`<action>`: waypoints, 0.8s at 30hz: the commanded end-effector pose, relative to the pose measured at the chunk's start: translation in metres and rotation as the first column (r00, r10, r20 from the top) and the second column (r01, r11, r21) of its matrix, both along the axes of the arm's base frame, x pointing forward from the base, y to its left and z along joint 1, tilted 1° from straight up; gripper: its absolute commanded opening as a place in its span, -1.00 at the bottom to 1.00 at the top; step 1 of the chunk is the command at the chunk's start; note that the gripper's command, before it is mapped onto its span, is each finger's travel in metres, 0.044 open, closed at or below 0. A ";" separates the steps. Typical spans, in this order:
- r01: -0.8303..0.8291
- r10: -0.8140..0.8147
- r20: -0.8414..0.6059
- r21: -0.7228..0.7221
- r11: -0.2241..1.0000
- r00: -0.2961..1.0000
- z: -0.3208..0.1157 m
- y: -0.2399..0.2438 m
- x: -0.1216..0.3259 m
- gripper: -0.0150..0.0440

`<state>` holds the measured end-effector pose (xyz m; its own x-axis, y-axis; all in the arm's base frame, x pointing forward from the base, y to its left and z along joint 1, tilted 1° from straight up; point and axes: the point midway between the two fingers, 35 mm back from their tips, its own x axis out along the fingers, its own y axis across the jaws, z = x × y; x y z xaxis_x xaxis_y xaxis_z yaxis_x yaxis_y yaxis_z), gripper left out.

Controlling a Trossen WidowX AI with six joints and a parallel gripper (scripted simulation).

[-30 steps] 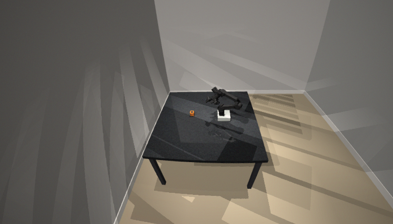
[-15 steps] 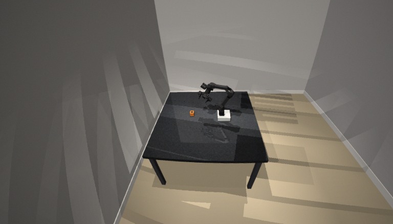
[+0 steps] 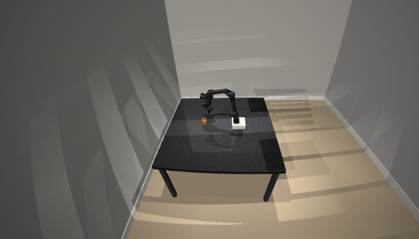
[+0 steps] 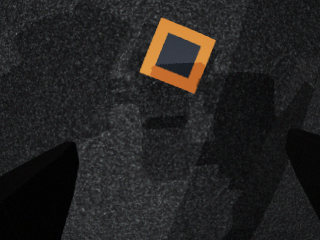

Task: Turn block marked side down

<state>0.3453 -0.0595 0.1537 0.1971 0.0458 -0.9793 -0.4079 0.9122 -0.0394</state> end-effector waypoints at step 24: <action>0.408 -0.408 -0.179 -0.043 0.912 0.895 -0.103 0.005 0.049 1.00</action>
<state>0.3966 -0.0537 0.0651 0.0407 -0.0045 -0.9992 -0.0047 1.0000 -0.0047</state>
